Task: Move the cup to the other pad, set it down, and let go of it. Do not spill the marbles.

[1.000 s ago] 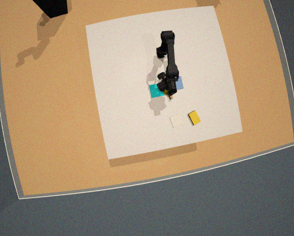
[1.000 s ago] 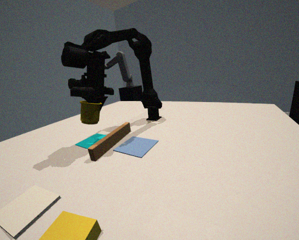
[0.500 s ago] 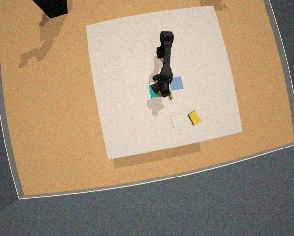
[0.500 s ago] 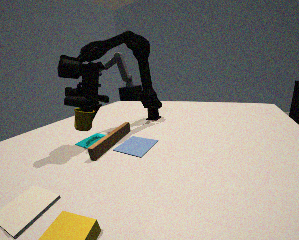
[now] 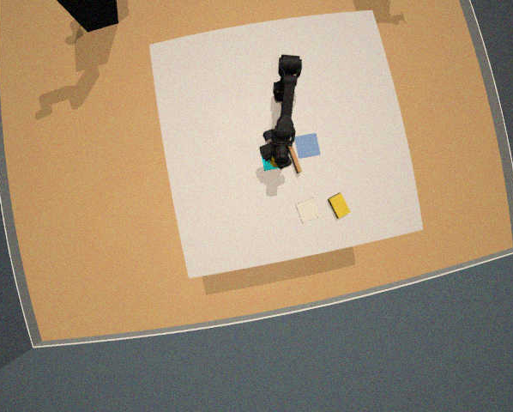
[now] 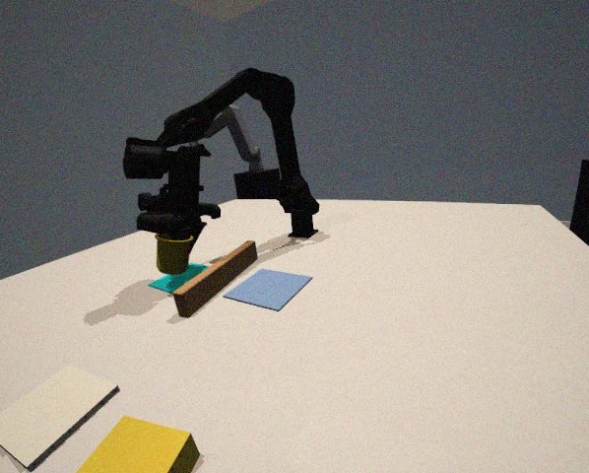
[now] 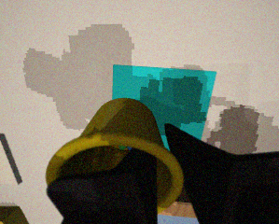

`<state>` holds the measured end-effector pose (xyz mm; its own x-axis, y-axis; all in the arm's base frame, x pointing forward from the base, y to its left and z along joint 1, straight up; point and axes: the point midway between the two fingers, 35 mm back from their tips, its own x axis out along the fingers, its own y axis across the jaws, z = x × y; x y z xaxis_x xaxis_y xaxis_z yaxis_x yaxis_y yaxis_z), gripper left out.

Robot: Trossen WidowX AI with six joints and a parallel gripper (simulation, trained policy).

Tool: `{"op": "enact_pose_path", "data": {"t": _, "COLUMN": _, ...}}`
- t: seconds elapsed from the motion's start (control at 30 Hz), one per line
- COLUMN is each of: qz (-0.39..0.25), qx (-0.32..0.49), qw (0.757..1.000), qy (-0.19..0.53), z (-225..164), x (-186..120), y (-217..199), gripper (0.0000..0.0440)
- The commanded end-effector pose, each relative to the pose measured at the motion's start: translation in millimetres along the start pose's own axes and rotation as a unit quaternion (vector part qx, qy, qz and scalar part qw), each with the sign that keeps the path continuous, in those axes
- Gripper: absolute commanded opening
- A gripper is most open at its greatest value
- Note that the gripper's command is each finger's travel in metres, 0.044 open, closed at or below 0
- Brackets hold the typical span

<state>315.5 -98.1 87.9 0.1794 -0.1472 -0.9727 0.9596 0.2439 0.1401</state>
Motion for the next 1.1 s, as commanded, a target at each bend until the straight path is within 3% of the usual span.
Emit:
{"op": "enact_pose_path", "data": {"t": 0.0, "qz": -0.007, "qx": 0.007, "qw": 1.000, "qy": -0.001, "z": 0, "x": 9, "y": -9, "gripper": 0.0064}}
{"op": "enact_pose_path", "data": {"t": 0.23, "qz": 0.007, "qx": 0.021, "qw": 1.000, "qy": -0.005, "z": 4, "x": 12, "y": -11, "gripper": 0.0168}}
{"op": "enact_pose_path", "data": {"t": 0.6, "qz": 0.042, "qx": 0.029, "qw": 0.999, "qy": -0.002, "z": 6, "x": -7, "y": -13, "gripper": 0.0200}}
{"op": "enact_pose_path", "data": {"t": 1.07, "qz": 0.081, "qx": 0.047, "qw": 0.996, "qy": -0.011, "z": 14, "x": -48, "y": -19, "gripper": 0.0275}}
